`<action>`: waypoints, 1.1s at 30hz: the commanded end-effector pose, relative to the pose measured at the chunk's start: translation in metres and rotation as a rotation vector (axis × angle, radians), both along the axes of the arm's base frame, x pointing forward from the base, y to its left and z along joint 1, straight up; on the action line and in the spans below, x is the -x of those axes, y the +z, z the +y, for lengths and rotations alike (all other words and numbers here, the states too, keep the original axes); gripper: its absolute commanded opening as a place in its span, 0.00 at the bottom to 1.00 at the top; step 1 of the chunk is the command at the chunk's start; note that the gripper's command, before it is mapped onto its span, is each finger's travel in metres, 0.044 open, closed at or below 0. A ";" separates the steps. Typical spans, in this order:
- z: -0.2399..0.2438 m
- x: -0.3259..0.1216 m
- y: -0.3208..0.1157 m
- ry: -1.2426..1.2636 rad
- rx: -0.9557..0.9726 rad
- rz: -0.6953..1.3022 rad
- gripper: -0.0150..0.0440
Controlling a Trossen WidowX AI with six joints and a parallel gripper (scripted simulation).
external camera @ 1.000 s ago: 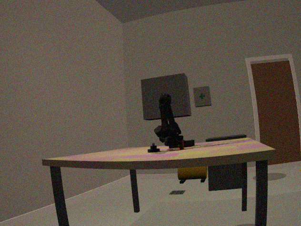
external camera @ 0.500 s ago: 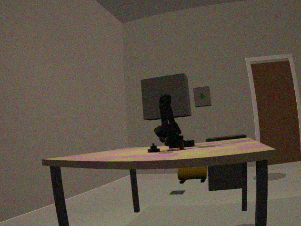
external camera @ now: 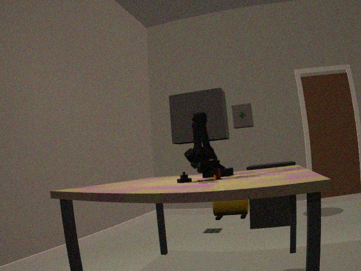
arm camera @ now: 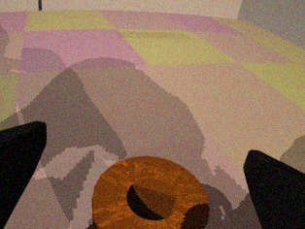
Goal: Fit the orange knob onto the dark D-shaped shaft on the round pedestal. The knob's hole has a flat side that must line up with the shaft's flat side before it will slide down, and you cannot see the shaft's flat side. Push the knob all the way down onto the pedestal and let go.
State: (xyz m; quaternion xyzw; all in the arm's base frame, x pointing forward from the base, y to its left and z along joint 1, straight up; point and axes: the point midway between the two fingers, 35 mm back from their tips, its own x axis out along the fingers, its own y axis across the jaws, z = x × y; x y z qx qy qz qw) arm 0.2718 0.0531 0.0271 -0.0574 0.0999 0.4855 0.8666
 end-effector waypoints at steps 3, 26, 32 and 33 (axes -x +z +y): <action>0.000 -0.003 0.040 0.005 0.007 -0.020 1.00; 0.012 -0.016 0.075 -0.035 0.931 0.633 1.00; 0.007 -0.004 0.095 -0.014 1.131 0.669 1.00; 0.007 -0.004 0.095 -0.014 1.131 0.669 1.00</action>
